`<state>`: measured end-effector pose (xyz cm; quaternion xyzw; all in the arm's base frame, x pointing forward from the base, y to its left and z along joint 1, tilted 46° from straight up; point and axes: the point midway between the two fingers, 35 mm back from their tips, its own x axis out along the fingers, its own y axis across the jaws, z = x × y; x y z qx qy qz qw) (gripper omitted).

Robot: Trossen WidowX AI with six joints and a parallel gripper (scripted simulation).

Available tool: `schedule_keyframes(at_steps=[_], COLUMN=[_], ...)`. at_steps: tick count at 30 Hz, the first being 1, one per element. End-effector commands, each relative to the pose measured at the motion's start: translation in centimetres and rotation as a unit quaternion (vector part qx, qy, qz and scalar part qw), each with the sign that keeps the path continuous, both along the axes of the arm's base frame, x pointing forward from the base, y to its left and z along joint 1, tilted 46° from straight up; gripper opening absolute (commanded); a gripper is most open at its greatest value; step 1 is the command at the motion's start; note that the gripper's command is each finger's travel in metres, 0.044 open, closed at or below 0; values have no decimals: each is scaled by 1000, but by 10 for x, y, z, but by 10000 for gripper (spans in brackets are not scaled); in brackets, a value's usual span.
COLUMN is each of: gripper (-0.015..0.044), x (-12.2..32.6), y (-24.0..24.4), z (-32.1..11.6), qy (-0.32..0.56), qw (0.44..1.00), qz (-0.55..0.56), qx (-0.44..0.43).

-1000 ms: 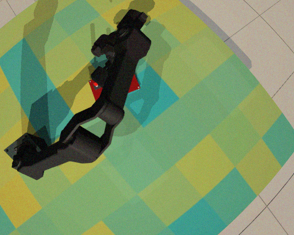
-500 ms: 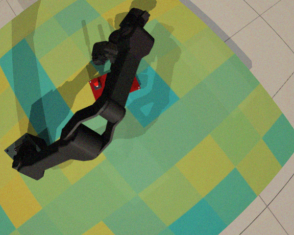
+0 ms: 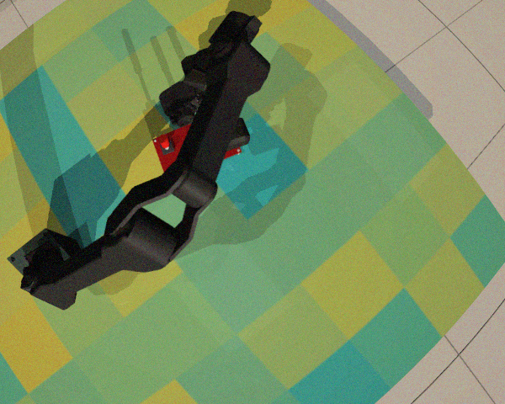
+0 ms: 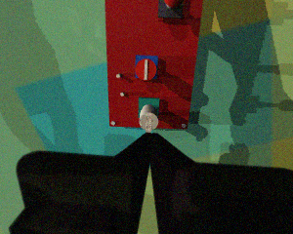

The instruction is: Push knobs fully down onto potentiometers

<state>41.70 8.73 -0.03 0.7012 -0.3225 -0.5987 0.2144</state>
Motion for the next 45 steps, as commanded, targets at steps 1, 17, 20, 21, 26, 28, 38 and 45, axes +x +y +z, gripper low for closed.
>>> schedule_keyframes(at_steps=[1, 17, 20, 21, 26, 28, 38, 45], gripper=[0, 0, 0, 0, 0, 0, 0, 0], x=[3, 5, 6, 6, 7, 7, 7, 7], y=[1, -16, -20, -21, -27, -29, -29, -30], z=[3, -13, -17, -18, -24, -25, -25, -26], qy=[37, 45, 45, 45, 45, 45, 45, 45], qw=[998, 998, 998, 998, 998, 998, 998, 998], qz=[41, 48, 48, 48, 48, 48, 48, 48], qx=[-6, -8, -8, -8, -8, -8, -8, -8])
